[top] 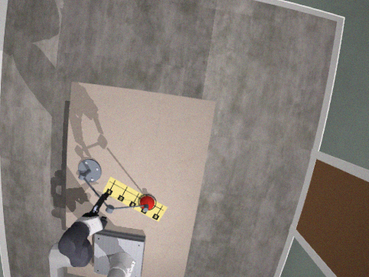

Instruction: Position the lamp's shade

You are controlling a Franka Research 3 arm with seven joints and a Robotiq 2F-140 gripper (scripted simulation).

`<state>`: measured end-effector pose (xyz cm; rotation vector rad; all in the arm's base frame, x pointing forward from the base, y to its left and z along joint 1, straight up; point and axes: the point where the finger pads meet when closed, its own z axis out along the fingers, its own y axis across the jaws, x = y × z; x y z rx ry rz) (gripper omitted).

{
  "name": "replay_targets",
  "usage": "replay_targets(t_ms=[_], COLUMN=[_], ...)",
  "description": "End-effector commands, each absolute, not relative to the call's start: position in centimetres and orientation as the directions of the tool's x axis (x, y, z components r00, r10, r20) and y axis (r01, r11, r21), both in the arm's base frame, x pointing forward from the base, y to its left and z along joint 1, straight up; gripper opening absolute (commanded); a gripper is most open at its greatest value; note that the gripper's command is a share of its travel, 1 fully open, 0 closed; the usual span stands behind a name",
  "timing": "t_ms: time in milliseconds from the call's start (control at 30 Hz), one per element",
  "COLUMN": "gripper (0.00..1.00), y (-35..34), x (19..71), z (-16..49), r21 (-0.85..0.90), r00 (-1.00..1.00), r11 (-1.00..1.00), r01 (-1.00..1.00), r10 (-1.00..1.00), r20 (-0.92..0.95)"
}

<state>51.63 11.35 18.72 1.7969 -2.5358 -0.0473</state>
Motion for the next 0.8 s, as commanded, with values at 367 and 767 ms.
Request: replay_targets(t_ms=[367, 767], gripper=[1.00, 1.00], y=[11.4, 11.5], x=[52.4, 53.2], z=[16.8, 16.6], r21=[0.022, -0.001], r00=[-0.341, -0.348], r11=[0.341, 0.348], r01=[-0.940, -0.938], r10=[-0.940, -0.938], r20=[0.005, 0.000])
